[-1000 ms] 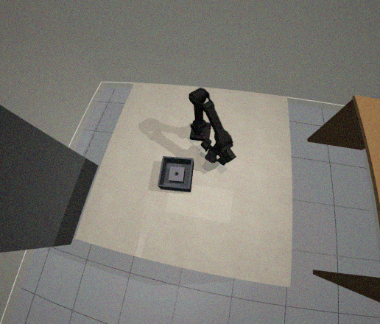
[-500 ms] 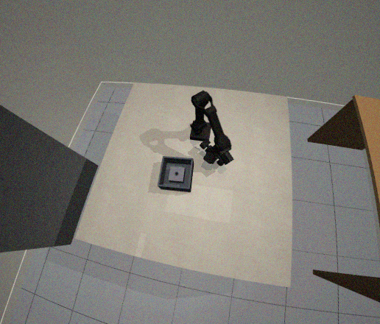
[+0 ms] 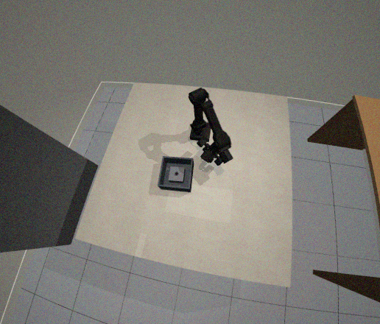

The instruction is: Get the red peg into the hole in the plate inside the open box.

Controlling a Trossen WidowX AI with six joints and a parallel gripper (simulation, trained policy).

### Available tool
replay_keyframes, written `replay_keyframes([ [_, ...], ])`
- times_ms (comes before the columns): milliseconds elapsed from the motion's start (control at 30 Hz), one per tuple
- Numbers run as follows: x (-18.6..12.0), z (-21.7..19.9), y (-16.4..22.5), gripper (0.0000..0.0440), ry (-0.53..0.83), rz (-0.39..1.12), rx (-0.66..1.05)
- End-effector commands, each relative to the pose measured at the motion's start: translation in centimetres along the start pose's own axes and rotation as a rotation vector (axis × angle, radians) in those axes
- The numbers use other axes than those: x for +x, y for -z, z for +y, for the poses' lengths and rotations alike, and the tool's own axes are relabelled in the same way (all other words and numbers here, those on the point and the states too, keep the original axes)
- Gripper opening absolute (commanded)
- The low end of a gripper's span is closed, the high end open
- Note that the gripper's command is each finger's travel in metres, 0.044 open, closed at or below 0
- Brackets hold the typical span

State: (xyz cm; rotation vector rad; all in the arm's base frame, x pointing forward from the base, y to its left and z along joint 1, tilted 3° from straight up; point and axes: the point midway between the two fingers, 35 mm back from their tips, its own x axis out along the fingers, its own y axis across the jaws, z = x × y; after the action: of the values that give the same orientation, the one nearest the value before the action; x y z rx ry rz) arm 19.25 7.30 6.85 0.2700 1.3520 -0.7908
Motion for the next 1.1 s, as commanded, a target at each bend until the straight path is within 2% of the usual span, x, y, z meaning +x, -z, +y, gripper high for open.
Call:
replay_keyframes([
  [0, -1.4, -0.5, -1.2, 0.0000, -0.008, -0.030, 0.015],
  [200, -3.5, -1.4, -3.7, 0.0000, -0.018, -0.075, 0.083],
  [500, -4.4, -2.5, -7.7, 0.0000, -0.030, -0.118, 0.216],
  [1067, -2.6, -4.5, -15.1, 0.0000, -0.039, -0.146, 0.377],
])
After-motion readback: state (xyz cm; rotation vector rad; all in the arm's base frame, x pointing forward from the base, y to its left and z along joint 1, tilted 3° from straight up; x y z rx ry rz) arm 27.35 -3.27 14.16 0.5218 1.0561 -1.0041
